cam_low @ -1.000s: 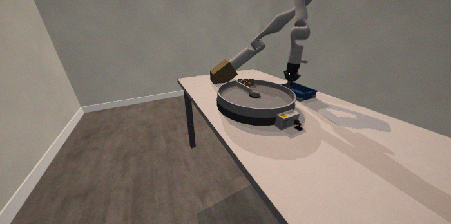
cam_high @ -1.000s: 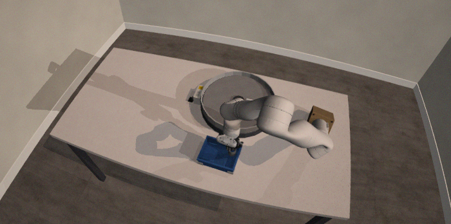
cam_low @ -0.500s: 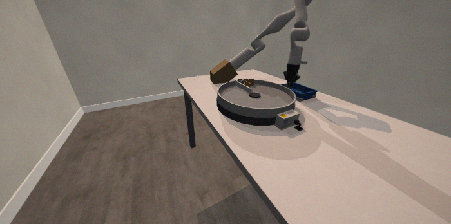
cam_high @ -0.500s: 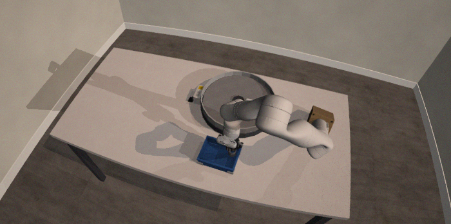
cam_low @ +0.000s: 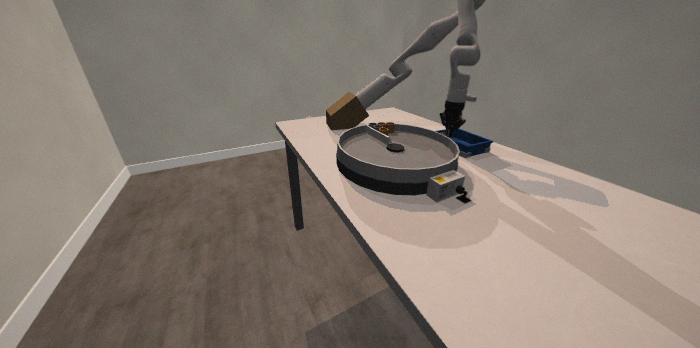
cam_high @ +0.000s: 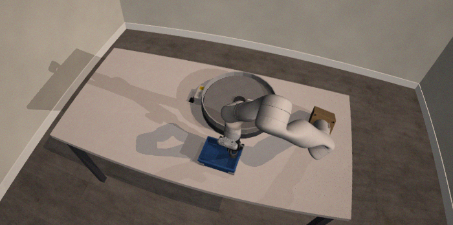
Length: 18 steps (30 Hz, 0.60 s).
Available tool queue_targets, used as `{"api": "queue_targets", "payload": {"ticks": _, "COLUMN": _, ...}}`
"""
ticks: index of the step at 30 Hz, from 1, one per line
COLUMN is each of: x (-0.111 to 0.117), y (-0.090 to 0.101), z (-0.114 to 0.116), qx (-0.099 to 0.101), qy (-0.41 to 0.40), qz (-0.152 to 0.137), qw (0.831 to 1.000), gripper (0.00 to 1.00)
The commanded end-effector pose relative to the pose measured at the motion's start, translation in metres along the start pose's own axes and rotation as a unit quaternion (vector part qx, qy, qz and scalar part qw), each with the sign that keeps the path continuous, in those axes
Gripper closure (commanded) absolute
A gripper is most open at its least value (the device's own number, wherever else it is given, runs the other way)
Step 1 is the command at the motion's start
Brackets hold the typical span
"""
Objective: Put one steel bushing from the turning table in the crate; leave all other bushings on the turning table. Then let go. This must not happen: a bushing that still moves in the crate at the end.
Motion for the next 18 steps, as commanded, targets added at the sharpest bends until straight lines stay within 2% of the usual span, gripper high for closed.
{"api": "queue_targets", "payload": {"ticks": 1, "x": -0.0002, "y": -0.0002, "z": 0.0004, "qx": -0.001, "qy": 0.0, "qz": 0.0, "qw": 1.0, "gripper": 1.0}}
{"api": "queue_targets", "payload": {"ticks": 17, "x": -0.0002, "y": -0.0029, "z": 0.0005, "qx": 0.0, "qy": 0.0, "qz": 0.0, "qw": 1.0, "gripper": 1.0}}
{"api": "queue_targets", "payload": {"ticks": 18, "x": -0.0002, "y": -0.0028, "z": 0.0005, "qx": 0.0, "qy": 0.0, "qz": 0.0, "qw": 1.0, "gripper": 0.81}}
Point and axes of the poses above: the point where the finger pads meet when closed, its own y axis back along the fingers, its own z axis across the jaws, x = y × z, the point moved 1 cm from there along y, back along the fingers, and after that the axes turned 2 degrees about -y, right-handed, at the moved point
